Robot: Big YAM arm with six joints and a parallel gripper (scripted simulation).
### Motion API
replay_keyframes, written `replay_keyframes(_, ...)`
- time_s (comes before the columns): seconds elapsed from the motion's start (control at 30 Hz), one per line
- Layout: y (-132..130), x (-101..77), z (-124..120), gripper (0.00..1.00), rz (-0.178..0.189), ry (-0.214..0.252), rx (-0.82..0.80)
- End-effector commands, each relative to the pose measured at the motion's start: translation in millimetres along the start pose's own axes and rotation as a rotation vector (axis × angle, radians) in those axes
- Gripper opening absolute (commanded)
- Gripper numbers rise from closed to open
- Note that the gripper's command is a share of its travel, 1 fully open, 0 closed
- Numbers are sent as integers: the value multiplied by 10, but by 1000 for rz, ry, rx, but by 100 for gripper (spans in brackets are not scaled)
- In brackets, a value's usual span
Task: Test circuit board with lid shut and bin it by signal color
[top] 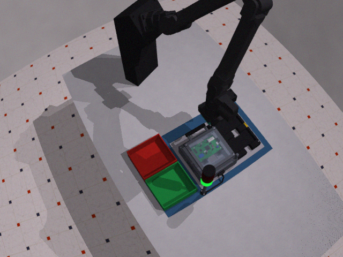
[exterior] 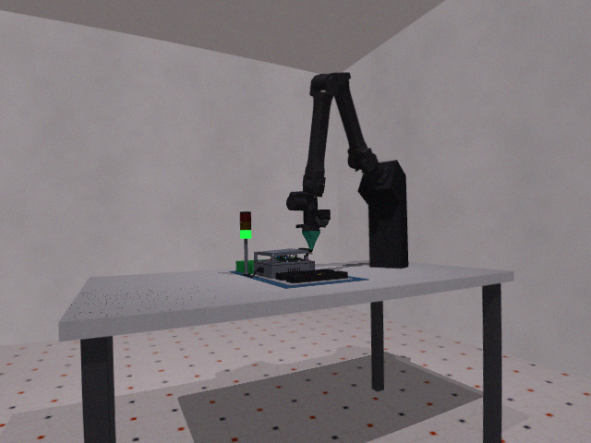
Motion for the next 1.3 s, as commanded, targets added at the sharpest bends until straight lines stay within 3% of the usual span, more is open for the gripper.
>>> replay_keyframes(0.0, -26, -246, -51, 0, -14, 13, -4)
replay_keyframes(0.13, -24, -479, -46, 0, -14, 13, -5)
replay_keyframes(0.23, -23, -558, -44, 0, -14, 13, -5)
replay_keyframes(0.3, -53, -567, -39, 0, -20, 12, -7)
replay_keyframes(0.33, 18, -486, -81, 0, 11, 18, 4)
replay_keyframes(0.5, 30, -486, -84, 0, 13, 19, 5)
replay_keyframes(0.53, -60, -567, -40, 0, -28, 13, -8)
replay_keyframes(0.87, -59, -552, -46, 0, -25, 14, -6)
replay_keyframes(0.9, -59, -552, -46, 26, -25, 14, -6)
replay_keyframes(1.27, -59, -552, -46, 26, -25, 14, -5)
Point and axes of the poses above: the point where the finger pads meet when closed, its own x axis out along the fingers, its own y axis across the jaws, z = x × y, the point moved 8 cm from there along -x, back along the fingers
